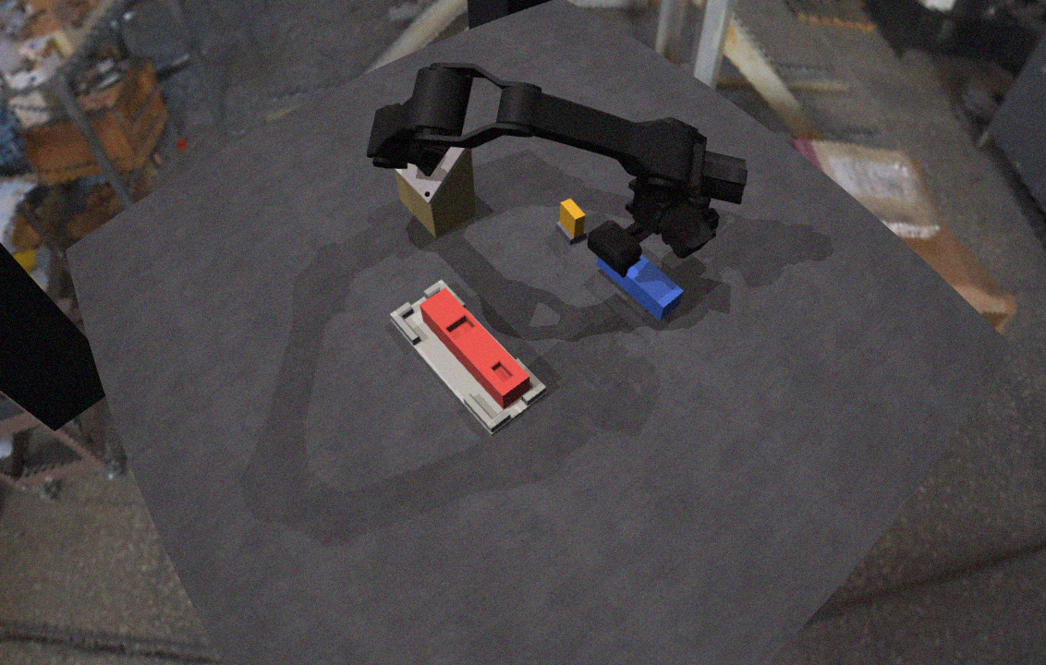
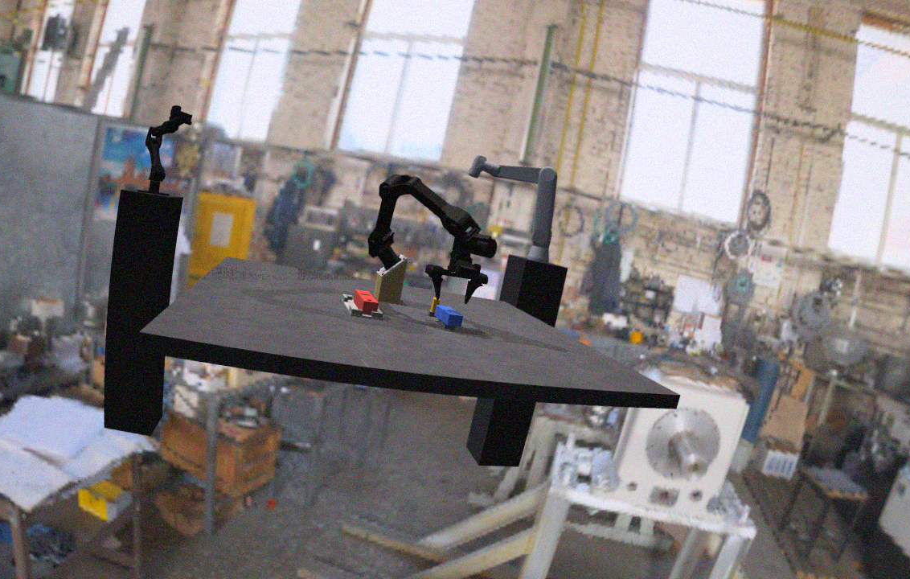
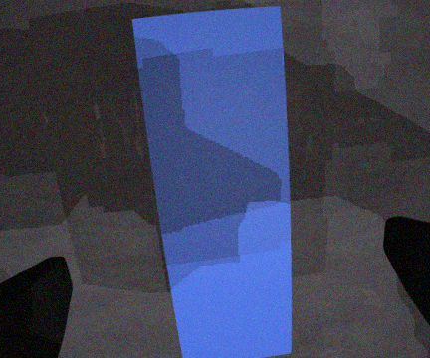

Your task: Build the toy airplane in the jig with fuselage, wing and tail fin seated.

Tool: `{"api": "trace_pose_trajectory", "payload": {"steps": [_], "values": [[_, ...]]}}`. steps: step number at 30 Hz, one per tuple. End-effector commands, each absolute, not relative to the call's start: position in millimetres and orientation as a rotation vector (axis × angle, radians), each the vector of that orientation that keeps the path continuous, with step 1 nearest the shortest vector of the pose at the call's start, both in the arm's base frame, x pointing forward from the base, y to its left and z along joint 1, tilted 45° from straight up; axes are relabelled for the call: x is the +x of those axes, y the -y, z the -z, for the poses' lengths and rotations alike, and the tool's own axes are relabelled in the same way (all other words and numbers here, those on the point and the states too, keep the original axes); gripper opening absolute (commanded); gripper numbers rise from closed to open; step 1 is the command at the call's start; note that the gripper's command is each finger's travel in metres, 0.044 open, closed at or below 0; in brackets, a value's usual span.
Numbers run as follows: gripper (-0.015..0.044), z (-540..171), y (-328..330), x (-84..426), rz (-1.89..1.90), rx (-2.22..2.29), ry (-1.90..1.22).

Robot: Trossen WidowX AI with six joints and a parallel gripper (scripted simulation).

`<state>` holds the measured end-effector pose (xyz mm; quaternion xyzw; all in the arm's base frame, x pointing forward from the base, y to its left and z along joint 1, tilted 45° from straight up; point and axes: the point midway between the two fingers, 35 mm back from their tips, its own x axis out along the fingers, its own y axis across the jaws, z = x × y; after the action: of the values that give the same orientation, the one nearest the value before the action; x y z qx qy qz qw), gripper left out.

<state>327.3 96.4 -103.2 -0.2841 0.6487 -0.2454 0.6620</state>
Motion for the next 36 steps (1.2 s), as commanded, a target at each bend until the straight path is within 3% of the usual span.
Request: {"api": "trace_pose_trajectory", "payload": {"steps": [1, 32, 36], "values": [[0.044, 111, -87, 327, 0.557, -0.652, -1.468], [0.044, 141, -57, 328, 0.559, -0.654, -1.468], [0.0335, 141, -57, 328, 0.559, -0.654, -1.468]]}}
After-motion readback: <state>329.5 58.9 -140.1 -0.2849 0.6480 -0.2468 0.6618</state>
